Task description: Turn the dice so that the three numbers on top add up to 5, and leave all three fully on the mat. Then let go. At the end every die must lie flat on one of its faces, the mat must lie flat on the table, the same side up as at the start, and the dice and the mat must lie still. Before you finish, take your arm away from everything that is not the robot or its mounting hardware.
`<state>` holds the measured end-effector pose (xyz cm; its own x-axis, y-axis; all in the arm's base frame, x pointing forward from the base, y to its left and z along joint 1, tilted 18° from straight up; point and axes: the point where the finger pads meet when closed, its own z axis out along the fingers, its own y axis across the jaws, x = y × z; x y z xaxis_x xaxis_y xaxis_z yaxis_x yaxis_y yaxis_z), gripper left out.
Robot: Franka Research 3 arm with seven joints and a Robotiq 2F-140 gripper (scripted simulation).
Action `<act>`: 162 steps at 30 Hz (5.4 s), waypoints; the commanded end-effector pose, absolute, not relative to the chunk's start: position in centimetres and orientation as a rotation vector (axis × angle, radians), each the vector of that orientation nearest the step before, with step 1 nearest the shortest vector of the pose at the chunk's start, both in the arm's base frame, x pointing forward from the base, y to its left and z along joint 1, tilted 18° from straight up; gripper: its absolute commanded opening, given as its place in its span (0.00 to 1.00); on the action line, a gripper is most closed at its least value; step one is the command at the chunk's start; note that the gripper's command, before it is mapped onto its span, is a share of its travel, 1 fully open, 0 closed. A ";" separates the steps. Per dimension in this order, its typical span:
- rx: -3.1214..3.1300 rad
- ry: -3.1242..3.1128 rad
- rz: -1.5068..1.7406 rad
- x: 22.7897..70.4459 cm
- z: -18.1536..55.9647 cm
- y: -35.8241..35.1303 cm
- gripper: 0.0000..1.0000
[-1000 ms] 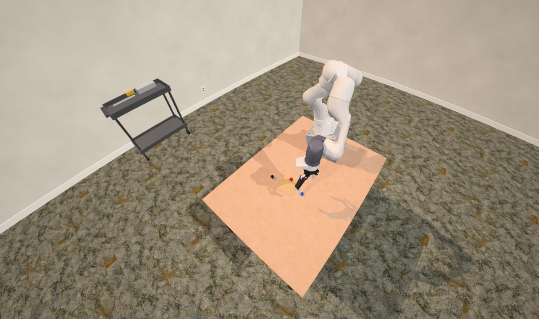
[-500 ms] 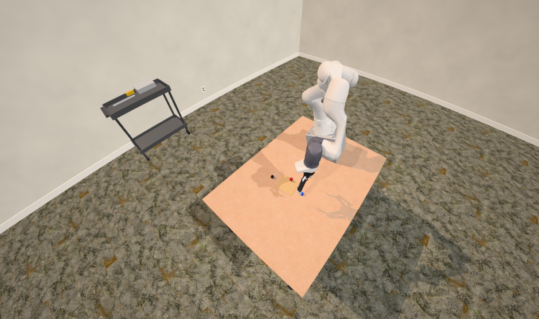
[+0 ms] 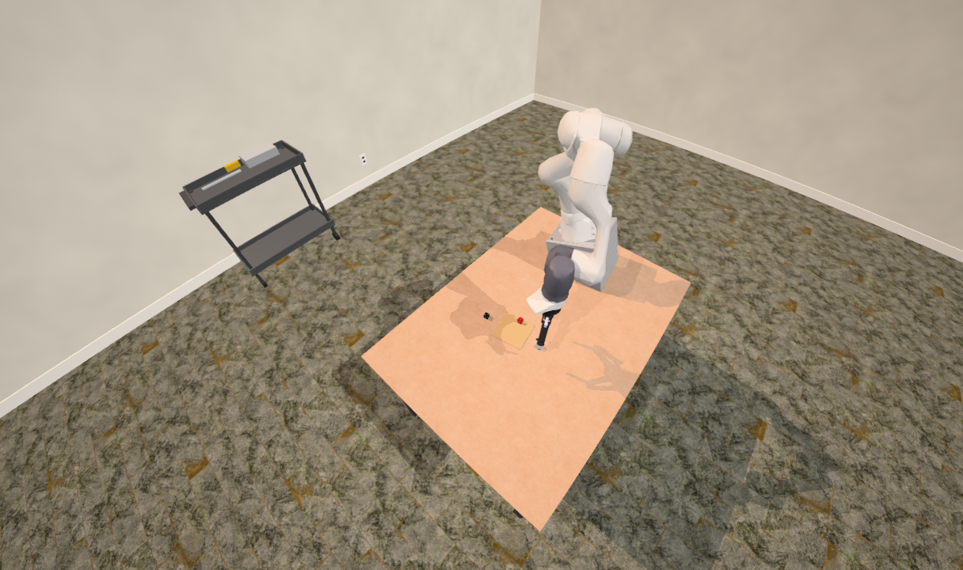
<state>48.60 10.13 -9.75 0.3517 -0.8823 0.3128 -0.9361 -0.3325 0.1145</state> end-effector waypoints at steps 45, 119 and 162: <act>2.803 -0.453 0.107 49.1 -11.4 10.1 0.21; 2.803 -0.453 0.108 49.3 -15.4 8.7 0.21; 2.803 -0.453 0.108 49.3 -16.3 8.4 0.21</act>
